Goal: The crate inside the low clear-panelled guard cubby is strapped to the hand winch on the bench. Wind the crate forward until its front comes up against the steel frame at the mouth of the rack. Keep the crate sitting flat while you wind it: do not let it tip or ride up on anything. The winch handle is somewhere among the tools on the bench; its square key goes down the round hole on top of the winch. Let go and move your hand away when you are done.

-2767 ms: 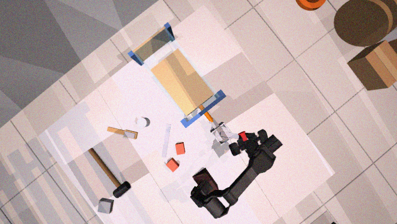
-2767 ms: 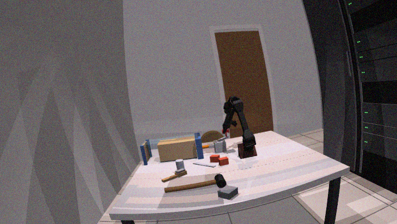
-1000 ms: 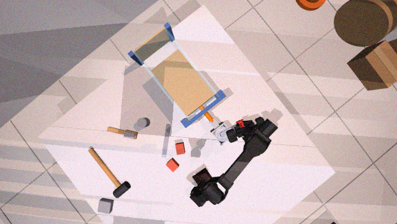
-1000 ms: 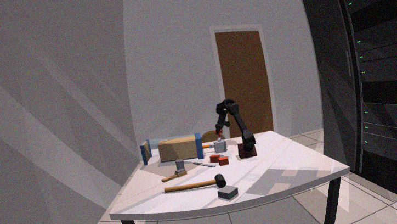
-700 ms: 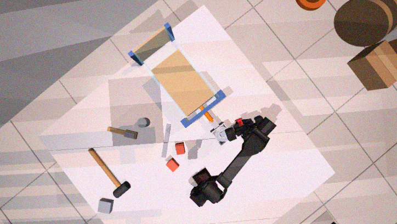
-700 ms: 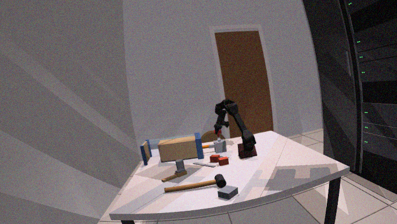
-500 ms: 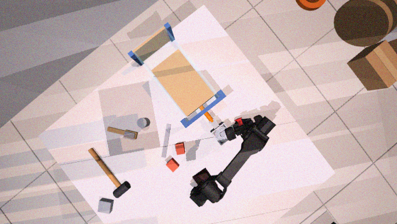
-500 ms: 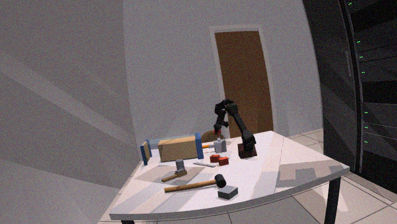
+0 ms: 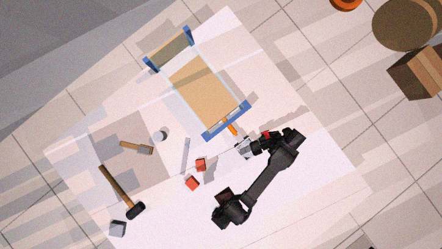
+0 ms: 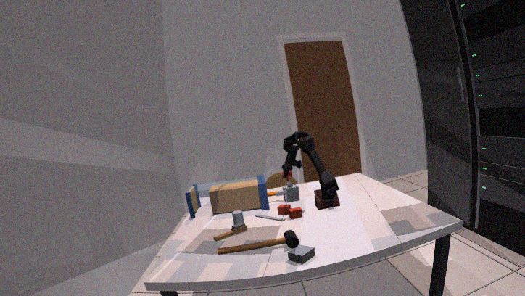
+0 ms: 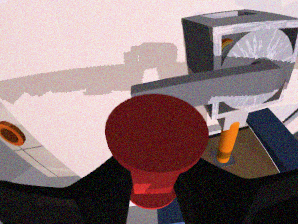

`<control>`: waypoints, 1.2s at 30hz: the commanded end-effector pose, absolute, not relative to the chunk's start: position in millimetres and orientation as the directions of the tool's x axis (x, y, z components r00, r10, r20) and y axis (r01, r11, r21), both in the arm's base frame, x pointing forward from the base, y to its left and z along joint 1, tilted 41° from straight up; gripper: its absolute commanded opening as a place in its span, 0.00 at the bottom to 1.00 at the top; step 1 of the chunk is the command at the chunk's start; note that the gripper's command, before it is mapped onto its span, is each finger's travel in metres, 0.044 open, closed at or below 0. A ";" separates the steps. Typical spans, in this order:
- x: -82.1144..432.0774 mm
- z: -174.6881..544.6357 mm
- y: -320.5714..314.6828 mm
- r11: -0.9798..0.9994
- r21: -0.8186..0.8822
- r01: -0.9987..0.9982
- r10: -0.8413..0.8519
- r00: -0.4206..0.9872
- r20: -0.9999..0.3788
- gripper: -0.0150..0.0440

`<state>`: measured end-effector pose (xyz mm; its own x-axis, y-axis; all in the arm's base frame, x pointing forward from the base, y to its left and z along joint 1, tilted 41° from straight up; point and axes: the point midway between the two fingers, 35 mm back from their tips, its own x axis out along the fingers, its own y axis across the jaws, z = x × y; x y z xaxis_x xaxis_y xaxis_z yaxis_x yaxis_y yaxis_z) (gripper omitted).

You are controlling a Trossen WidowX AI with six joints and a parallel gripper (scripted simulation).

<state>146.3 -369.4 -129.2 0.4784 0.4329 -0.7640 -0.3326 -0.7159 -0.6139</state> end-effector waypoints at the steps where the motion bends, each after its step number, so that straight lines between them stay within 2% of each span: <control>1: 174.3 -124.7 -367.0 -0.729 -0.623 -0.282 0.439 0.506 -0.743 0.25; 36: 205.0 -114.1 -359.1 -0.728 -0.625 -0.281 0.440 0.508 -0.741 0.25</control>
